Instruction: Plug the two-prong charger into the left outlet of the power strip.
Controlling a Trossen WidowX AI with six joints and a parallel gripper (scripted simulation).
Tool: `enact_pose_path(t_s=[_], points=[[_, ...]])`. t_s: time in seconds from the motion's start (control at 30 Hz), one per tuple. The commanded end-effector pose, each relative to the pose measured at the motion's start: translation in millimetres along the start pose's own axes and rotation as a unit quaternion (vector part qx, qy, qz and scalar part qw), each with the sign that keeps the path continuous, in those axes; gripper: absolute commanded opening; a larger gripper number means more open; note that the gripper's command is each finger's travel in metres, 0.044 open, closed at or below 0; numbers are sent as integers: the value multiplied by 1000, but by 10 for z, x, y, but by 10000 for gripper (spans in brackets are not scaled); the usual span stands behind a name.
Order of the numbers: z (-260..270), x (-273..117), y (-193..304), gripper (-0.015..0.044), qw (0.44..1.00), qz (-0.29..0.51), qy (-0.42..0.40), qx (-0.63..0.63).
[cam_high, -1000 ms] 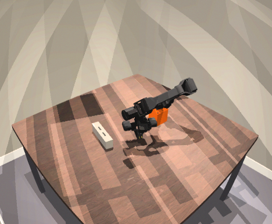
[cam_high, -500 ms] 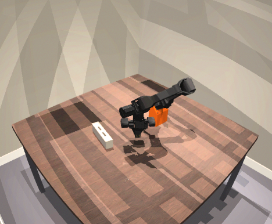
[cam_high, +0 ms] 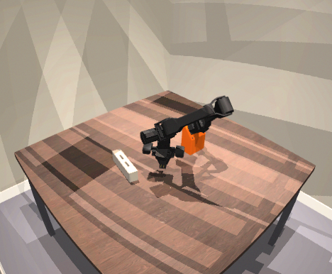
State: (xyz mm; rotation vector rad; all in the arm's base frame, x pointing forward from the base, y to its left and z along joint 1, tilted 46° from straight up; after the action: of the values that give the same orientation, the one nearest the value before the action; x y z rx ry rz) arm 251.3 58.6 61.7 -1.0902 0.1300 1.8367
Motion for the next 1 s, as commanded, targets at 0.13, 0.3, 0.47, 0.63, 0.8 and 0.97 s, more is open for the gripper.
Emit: enact_pose_path(t_s=[0.13,0.3,0.47,0.63,0.8,0.97], points=[[-143,37,3,0,998,-4,-3,68],[-220,69,21,0,994,-3,-6,111],[-296,103,41,0,988,-3,-9,153],[-372,138,64,0,981,-2,-12,195],[-448,174,90,0,971,-1,-15,237],[-522,211,119,0,960,0,-18,278]])
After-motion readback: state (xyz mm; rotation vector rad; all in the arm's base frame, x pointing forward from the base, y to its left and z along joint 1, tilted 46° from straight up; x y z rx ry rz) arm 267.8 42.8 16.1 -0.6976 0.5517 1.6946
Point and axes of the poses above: the point midway between the two fingers, 35 mm back from their tips, its own x axis out along the fingers, its own z axis across the jaws, y = z × x, the point moved 7 cm from there along -x, back along the fingers, and after that the axes turned 8 degrees about x, right-handed, at the moved point
